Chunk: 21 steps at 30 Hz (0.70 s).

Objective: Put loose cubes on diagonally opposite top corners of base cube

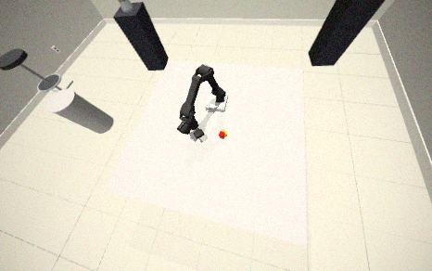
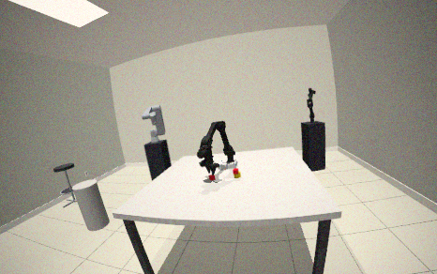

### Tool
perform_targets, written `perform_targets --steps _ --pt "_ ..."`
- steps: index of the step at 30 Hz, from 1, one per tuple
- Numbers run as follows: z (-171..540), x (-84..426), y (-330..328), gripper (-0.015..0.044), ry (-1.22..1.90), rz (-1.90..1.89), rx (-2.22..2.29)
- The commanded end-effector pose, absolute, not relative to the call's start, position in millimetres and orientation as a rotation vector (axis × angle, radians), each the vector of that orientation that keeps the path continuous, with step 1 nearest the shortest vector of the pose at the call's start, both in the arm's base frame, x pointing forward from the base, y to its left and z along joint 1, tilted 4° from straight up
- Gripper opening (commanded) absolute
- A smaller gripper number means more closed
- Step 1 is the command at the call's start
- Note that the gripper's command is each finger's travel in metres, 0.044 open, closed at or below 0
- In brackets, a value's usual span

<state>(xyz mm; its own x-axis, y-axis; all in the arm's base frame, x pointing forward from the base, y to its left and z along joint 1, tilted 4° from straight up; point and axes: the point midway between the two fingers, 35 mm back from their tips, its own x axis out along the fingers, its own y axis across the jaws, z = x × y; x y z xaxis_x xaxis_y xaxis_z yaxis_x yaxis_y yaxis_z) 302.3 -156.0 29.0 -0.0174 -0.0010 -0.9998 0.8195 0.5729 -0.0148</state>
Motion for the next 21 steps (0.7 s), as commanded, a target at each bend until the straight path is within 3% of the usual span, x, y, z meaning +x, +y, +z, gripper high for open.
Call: perform_targets --steps 1,13,19,21 --pt "18.8 299.5 -155.2 0.0265 1.468 -0.763 0.745" --pt "1.8 298.5 -154.9 0.0265 1.468 -0.763 0.745" --pt "1.8 298.5 -154.9 0.0107 1.468 -0.763 0.745" --pt "1.8 298.5 -154.9 0.0105 1.468 -0.763 0.745"
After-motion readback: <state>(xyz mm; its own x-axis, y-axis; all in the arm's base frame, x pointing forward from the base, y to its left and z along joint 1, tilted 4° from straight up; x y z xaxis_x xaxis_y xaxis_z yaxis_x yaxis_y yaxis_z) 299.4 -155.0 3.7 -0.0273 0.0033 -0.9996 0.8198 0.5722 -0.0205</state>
